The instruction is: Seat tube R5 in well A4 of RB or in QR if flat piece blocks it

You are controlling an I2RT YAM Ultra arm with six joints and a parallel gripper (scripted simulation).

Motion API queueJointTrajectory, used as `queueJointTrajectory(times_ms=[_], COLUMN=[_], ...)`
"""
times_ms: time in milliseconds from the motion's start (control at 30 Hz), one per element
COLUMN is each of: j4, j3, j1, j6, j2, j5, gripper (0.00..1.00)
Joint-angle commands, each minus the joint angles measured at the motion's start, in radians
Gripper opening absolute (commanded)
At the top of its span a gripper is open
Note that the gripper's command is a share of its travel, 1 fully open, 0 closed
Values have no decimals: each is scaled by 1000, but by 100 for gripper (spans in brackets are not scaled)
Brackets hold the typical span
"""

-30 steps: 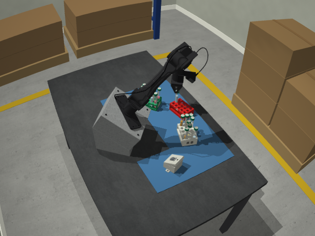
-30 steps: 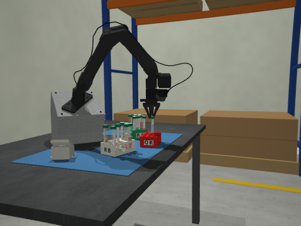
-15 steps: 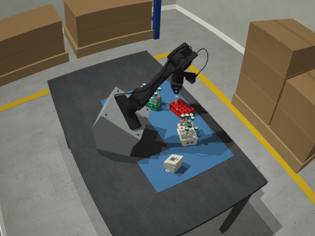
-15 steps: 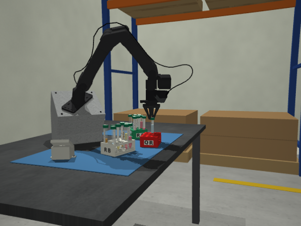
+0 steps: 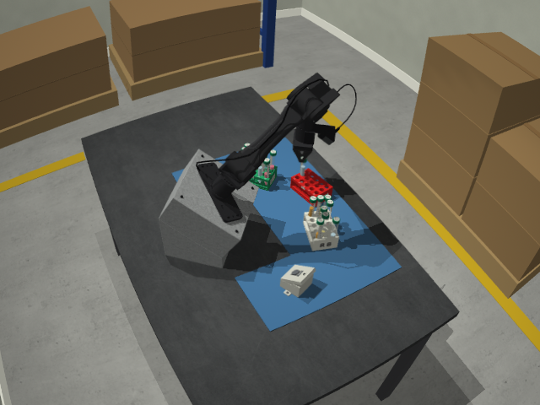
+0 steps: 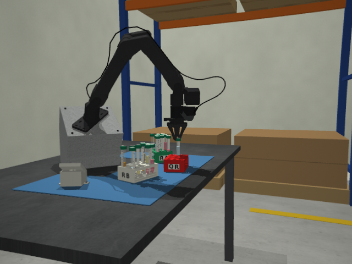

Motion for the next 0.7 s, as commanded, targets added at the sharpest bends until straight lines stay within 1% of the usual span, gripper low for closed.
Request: queueJointTrajectory(times_ms=[0,200,233,400,433,667], j4=[15,18,7,7,7,7], j3=[-13,-13,0,0,0,0], j1=[-2,-1,1,1,1,1], j6=[-11,-12,-5,-5,-5,-5], j2=[7,14,-3,-3,-3,-3], j5=[13,12,4,4,4,4], gripper=[0,0,0,0,24,24])
